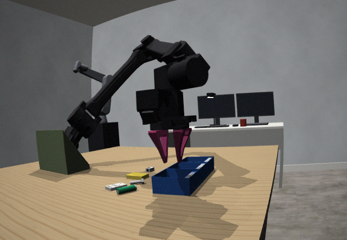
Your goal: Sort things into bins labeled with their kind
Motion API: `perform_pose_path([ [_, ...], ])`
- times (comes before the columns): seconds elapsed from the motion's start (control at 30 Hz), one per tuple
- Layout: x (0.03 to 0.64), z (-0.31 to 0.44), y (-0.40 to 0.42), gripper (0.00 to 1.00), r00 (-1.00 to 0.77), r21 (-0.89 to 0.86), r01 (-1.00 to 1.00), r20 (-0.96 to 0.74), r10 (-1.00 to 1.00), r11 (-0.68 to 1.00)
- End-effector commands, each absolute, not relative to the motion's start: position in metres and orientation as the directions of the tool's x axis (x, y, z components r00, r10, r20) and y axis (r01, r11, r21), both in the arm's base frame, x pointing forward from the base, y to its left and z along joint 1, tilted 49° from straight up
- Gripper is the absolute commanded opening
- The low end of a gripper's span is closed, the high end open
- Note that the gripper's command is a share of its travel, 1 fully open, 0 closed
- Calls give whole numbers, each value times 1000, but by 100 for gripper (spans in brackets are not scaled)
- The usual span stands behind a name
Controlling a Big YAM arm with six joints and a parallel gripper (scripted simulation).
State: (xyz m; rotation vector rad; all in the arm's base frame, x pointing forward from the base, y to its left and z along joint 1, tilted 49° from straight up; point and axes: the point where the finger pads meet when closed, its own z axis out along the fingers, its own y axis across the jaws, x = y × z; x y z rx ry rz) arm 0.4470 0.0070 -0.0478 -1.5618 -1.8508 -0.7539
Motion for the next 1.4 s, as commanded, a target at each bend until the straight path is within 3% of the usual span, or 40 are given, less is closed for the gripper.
perform_pose_path([
  [0.0,461,-30,8,31,-180,90,982,735,653,169],
  [1.37,457,-39,0,31,-149,72,987,739,656,143],
])
